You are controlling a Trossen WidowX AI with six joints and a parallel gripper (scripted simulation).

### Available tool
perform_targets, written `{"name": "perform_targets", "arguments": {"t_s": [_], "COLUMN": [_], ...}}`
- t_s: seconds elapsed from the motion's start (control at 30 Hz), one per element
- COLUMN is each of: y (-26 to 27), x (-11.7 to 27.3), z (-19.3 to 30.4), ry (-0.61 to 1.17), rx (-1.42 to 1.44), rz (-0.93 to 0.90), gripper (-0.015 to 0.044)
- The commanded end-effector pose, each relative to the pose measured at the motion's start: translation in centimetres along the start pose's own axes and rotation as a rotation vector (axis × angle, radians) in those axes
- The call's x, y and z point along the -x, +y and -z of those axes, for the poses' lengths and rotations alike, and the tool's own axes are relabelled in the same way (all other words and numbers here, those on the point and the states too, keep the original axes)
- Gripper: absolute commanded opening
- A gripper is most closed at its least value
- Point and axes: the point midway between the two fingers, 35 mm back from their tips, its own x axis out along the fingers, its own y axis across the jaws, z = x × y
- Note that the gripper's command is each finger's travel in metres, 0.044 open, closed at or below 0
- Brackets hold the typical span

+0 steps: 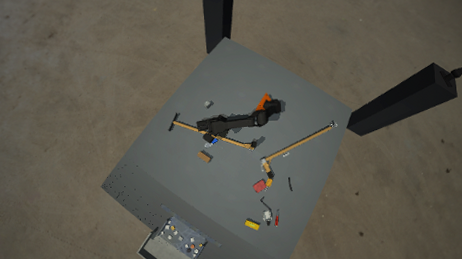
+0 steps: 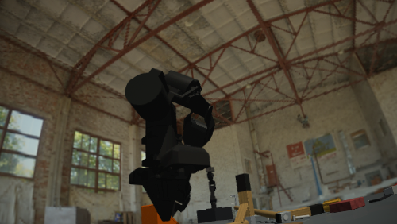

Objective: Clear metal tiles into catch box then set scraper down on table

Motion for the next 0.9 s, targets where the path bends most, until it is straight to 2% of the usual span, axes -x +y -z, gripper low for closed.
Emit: {"name": "perform_targets", "arguments": {"t_s": [0.0, 0.63, 0.87], "y": [0.0, 0.5, 2.5], "x": [1.2, 6.6, 9.4], "z": [0.2, 0.0, 0.3], "ry": [0.006, 0.006, 0.029], "rx": [0.002, 0.004, 0.105], "rz": [0.0, -0.001, 0.018], "gripper": [0.0, 0.0, 0.0]}}
